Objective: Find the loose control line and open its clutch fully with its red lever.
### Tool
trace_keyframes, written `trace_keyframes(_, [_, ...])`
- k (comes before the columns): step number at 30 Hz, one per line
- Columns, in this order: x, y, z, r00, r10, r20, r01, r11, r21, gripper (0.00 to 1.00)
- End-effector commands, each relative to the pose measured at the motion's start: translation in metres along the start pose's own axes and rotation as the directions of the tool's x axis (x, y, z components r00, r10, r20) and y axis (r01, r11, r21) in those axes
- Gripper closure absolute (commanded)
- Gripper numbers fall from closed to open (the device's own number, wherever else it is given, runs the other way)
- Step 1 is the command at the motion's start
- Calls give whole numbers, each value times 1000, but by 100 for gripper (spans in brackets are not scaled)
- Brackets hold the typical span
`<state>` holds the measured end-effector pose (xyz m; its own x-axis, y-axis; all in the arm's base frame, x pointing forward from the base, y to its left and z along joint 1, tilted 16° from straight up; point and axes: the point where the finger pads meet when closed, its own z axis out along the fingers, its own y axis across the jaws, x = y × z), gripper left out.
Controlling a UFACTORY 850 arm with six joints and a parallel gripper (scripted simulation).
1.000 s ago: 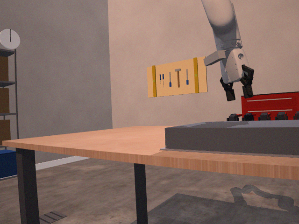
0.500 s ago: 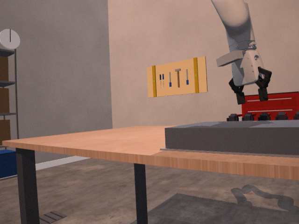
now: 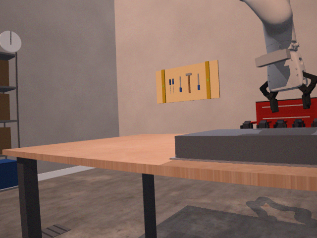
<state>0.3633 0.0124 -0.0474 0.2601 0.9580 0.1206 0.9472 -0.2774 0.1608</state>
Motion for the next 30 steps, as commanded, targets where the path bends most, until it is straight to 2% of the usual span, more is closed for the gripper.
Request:
trace_keyframes(1, [-4,-26,3,995,-98,-6,98,995,-30,0])
trace_keyframes(5, [-7,-57,1,978,-206,-24,204,978,-47,0])
trace_keyframes(10, [-10,-80,-3,959,-281,-35,279,958,-62,0])
trace_keyframes(23, [-11,-89,-5,950,-311,-39,308,949,-68,0])
trace_keyframes(24, [-11,-89,-5,950,-311,-39,308,949,-68,100])
trace_keyframes(30, [-11,-89,-5,950,-311,-39,308,949,-68,100])
